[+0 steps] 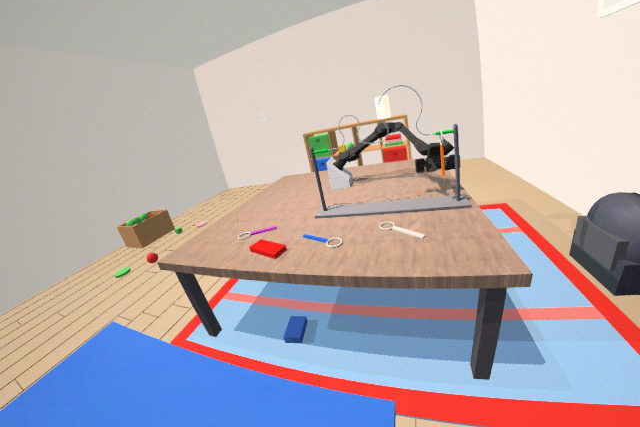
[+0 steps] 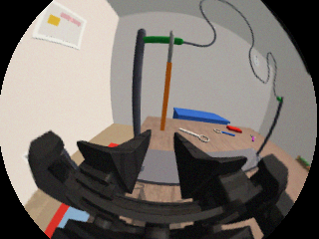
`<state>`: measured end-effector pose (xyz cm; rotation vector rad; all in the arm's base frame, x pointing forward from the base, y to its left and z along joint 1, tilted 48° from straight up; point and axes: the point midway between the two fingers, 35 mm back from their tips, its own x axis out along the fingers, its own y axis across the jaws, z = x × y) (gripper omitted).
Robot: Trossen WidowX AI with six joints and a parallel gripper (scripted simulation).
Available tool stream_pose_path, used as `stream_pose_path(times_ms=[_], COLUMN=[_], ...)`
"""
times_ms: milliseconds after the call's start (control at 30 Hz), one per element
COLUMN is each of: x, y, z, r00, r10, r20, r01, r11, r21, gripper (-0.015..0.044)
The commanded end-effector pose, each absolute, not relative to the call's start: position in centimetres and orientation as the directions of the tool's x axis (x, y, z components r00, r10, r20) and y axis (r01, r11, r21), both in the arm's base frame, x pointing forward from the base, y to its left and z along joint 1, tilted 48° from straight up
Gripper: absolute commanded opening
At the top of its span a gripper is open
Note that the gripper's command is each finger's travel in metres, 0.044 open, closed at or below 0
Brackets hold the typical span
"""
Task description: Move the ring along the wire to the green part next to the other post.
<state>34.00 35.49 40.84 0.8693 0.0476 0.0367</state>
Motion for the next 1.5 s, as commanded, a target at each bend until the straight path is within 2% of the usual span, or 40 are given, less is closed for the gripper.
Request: stream_pose_path(times_ms=[0, 1467], x=[34.7, 41.1], y=[35.5, 35.8], z=[41.0, 40.9], r00=[0.998, 0.998], r10=[0.052, 0.052], r20=[-0.025, -0.02], r01=[-0.015, -0.019], r11=[0.646, 0.648], r21=[0.763, 0.761], gripper=[0.016, 0.016])
